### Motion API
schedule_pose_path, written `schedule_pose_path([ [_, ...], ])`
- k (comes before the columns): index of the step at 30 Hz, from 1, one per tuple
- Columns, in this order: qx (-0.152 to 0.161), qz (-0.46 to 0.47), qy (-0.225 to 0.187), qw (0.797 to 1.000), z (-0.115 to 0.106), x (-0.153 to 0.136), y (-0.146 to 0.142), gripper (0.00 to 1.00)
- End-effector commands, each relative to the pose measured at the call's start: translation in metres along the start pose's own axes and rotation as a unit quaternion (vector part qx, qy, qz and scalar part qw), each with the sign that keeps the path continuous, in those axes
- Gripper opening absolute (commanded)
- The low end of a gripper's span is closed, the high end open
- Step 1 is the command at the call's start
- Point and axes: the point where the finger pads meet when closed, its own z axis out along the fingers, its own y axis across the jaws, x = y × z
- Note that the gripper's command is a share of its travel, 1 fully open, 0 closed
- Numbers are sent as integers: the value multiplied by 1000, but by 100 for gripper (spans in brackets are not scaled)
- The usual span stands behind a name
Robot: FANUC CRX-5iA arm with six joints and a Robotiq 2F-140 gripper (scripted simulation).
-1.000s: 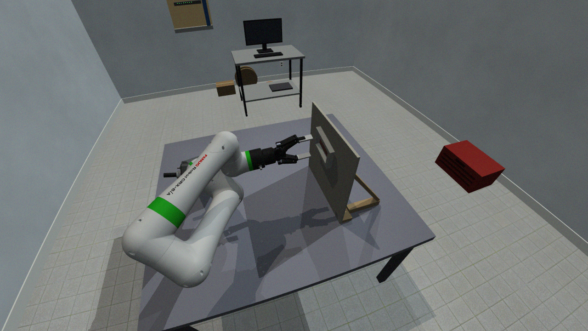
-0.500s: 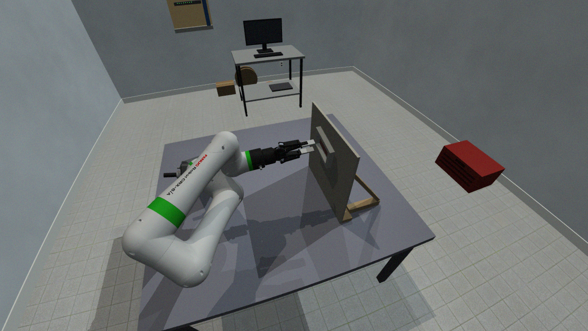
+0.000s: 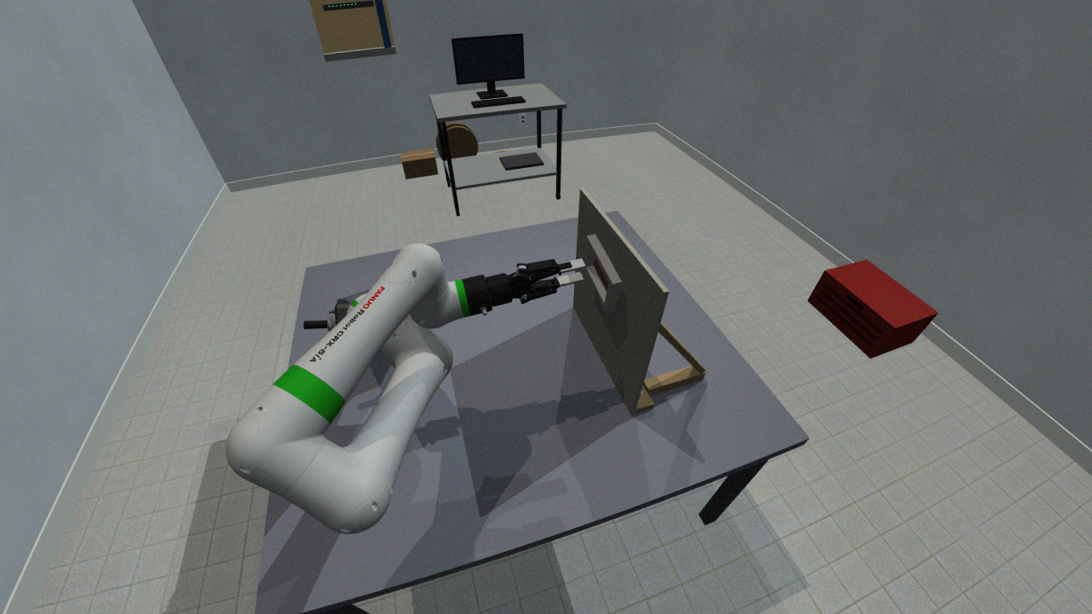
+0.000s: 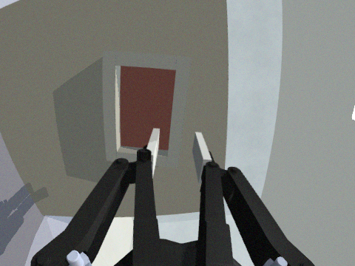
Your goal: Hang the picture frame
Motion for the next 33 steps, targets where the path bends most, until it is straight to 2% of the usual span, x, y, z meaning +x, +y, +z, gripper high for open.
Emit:
schedule_pose_path([
  [1,0,0,0,1000,0,0,0,29],
  [33,0,0,0,1000,3,-1,2,29],
])
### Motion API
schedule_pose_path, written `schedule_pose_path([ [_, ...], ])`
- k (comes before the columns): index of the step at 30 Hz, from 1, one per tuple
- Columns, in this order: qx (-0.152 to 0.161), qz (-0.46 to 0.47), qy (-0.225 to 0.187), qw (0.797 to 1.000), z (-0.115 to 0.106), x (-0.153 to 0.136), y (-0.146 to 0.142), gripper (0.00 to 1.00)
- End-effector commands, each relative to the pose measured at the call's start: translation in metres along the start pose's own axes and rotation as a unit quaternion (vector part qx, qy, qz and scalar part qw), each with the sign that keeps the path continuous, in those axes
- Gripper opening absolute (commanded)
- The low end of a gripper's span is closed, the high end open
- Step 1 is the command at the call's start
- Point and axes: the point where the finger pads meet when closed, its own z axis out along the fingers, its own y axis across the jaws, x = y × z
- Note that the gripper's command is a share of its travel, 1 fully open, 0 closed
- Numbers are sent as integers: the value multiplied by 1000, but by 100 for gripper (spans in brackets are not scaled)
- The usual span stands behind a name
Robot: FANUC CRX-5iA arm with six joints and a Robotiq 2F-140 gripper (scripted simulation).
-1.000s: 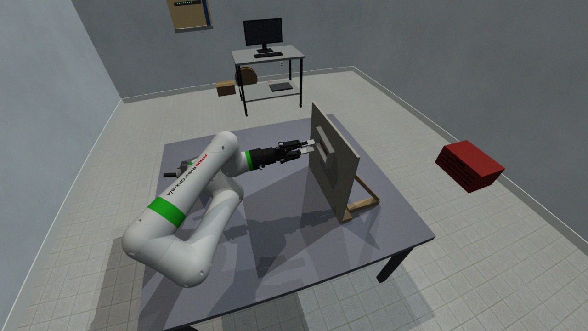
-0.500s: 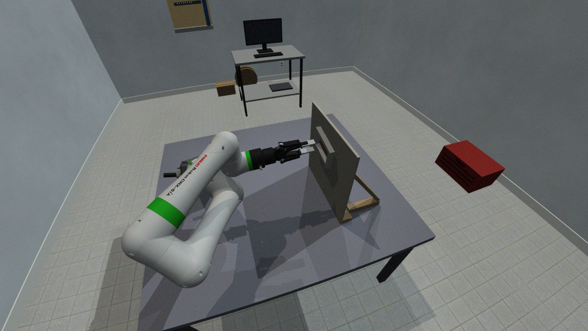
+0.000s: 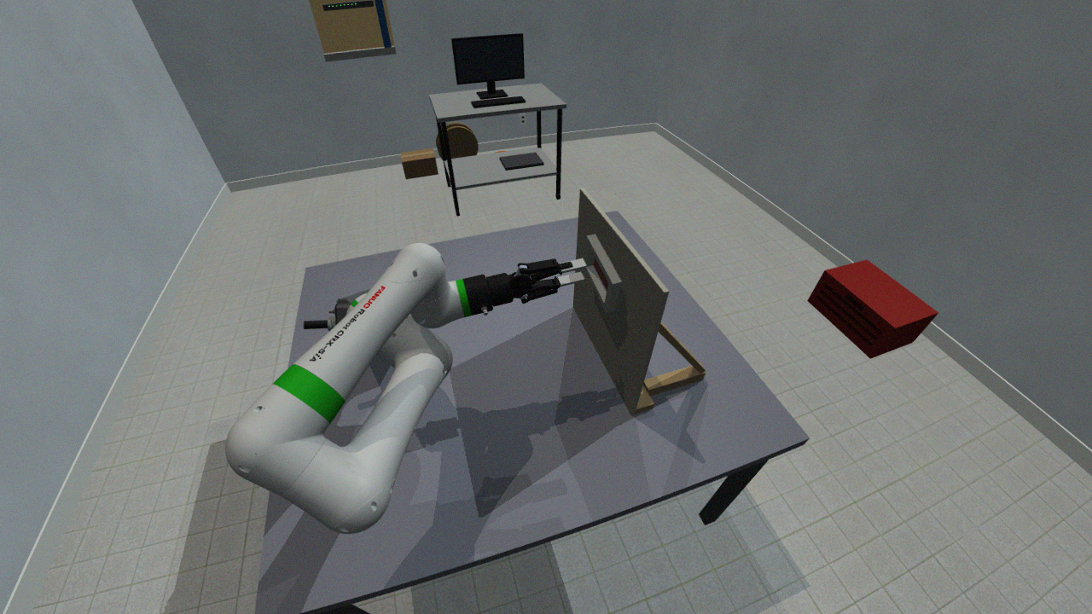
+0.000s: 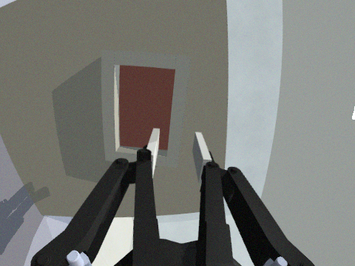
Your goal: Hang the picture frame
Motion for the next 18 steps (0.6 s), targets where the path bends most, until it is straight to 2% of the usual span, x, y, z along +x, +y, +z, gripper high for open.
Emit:
schedule_pose_path([
  [1,0,0,0,1000,2,0,0,29],
  [18,0,0,0,1000,20,0,0,29],
])
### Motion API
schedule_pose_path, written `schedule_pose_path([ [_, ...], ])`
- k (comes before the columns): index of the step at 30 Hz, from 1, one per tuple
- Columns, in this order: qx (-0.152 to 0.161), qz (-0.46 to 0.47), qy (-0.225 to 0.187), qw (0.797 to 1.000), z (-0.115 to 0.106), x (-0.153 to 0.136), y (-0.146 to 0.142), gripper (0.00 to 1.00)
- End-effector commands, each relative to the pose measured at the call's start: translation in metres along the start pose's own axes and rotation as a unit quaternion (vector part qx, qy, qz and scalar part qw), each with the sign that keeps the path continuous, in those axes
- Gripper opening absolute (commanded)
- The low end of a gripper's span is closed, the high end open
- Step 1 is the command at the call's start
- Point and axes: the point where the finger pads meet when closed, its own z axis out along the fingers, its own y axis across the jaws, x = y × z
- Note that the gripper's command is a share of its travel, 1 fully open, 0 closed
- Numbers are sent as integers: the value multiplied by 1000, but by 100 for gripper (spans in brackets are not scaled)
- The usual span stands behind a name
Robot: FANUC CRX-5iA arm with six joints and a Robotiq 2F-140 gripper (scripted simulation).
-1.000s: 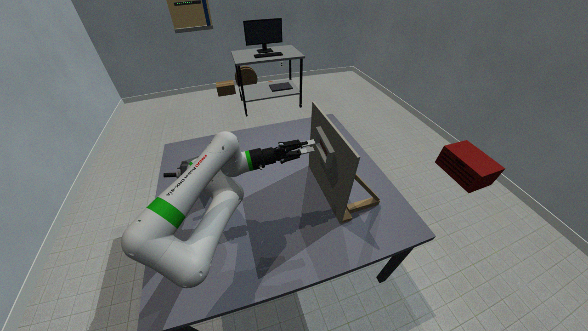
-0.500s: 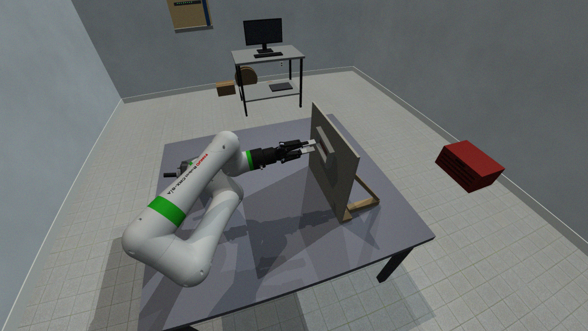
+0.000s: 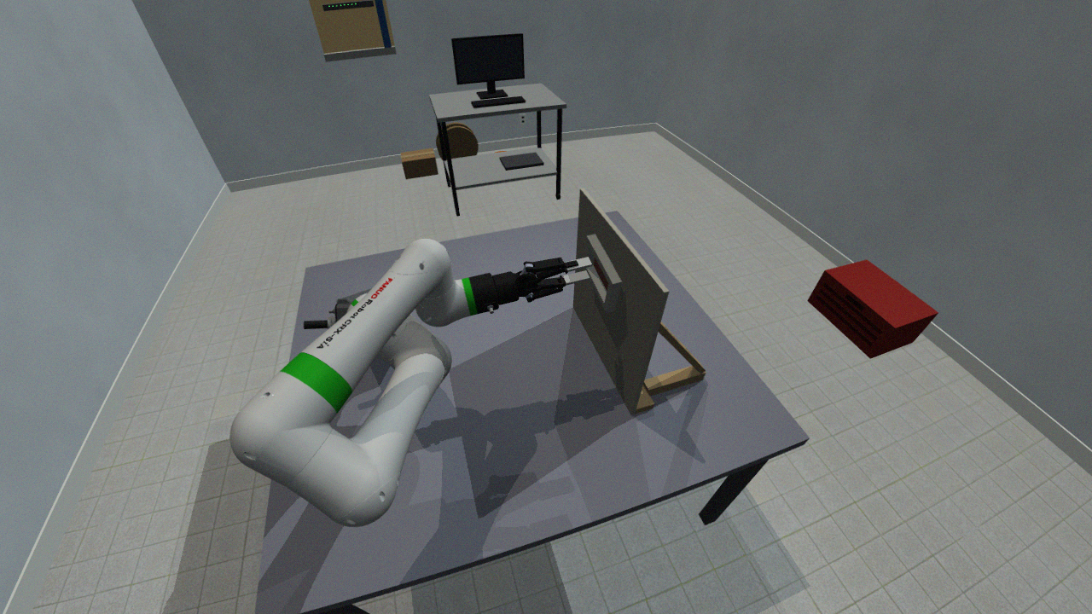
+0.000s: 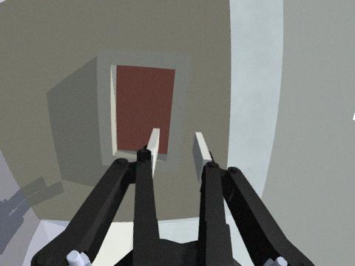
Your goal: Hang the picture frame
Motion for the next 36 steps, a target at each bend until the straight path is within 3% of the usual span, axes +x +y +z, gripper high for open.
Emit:
schedule_pose_path([
  [1,-1,0,0,1000,7,0,0,29],
  [24,-1,0,0,1000,43,0,0,29],
  [36,-1,0,0,1000,51,0,0,29],
])
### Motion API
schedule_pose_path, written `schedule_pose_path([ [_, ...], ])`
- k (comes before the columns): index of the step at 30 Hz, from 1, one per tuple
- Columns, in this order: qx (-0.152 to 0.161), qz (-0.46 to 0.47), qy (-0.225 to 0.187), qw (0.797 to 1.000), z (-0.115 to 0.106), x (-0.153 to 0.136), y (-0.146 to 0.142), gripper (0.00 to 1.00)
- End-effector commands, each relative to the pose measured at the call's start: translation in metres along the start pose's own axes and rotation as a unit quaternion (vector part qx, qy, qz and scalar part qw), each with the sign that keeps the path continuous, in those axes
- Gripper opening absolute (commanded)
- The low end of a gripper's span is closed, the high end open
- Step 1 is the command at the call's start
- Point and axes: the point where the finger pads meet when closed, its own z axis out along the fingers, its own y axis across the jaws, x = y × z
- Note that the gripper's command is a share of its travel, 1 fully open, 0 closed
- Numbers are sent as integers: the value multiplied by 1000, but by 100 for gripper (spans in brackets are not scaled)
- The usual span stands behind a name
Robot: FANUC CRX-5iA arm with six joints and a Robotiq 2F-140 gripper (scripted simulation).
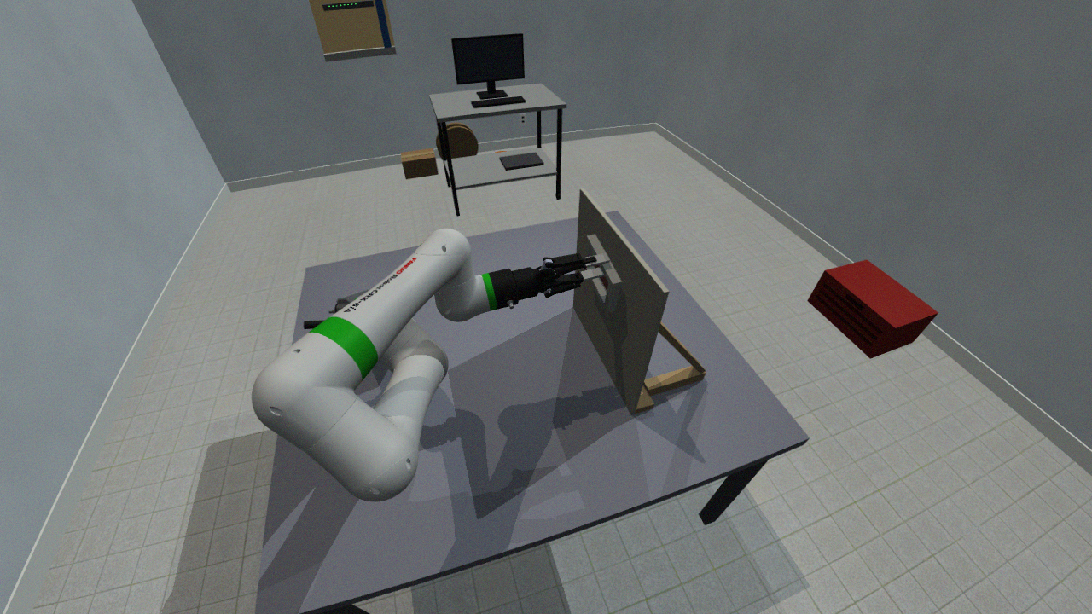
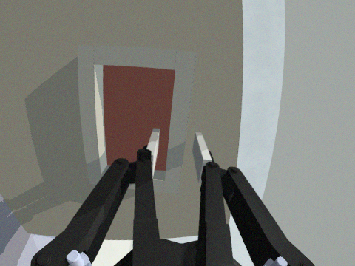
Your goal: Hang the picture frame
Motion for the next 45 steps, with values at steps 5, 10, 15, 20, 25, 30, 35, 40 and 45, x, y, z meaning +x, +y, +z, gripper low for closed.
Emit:
schedule_pose_path([
  [5,0,0,0,1000,3,0,0,29],
  [10,0,0,0,1000,3,0,0,29],
  [15,0,0,0,1000,3,0,0,29],
  [20,0,0,0,1000,3,0,0,29],
  [25,0,0,0,1000,3,0,0,29],
  [30,0,0,0,1000,3,0,0,29],
  [35,0,0,0,1000,3,0,0,29],
  [40,0,0,0,1000,3,0,0,29],
  [45,0,0,0,1000,3,0,0,0],
])
